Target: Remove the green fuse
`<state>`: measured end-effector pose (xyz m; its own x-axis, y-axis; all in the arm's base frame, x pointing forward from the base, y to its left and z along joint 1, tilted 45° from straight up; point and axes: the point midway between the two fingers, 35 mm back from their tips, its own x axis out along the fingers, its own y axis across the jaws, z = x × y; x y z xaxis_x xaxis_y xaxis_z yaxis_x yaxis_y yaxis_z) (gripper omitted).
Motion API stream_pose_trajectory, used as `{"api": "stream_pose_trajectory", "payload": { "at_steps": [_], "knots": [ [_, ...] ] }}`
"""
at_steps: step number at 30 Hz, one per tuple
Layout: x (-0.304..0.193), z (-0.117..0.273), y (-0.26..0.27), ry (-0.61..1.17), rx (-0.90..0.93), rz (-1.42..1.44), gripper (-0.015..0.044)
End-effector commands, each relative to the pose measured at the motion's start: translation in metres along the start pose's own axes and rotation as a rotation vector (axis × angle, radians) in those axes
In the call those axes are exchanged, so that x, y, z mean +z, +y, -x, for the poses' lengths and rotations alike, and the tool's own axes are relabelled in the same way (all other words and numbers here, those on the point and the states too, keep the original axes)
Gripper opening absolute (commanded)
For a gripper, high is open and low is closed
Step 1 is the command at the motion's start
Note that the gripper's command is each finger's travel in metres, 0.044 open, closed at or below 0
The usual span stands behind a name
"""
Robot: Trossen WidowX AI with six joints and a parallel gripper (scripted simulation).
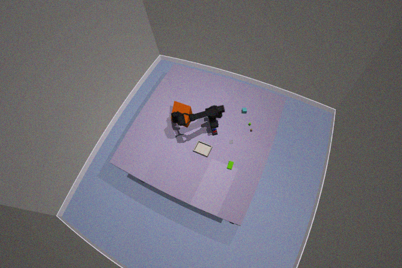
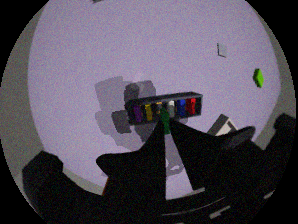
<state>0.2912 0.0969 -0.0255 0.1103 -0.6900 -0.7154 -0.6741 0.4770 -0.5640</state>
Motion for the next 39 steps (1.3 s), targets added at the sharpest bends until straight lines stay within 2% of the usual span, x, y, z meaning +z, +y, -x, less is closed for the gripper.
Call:
{"api": "stream_pose_trajectory", "payload": {
  "at_steps": [1,10,23,39],
  "knots": [
    [0.001,0.008,0.001,-0.004,0.002,-0.003,0.0],
    [-0.001,0.016,-0.004,-0.005,0.004,-0.003,0.0],
    [-0.042,0.018,-0.097,-0.022,0.02,0.002,0.0],
    [-0.132,0.016,-0.188,0.002,-0.005,-0.003,0.0]
  ]
}}
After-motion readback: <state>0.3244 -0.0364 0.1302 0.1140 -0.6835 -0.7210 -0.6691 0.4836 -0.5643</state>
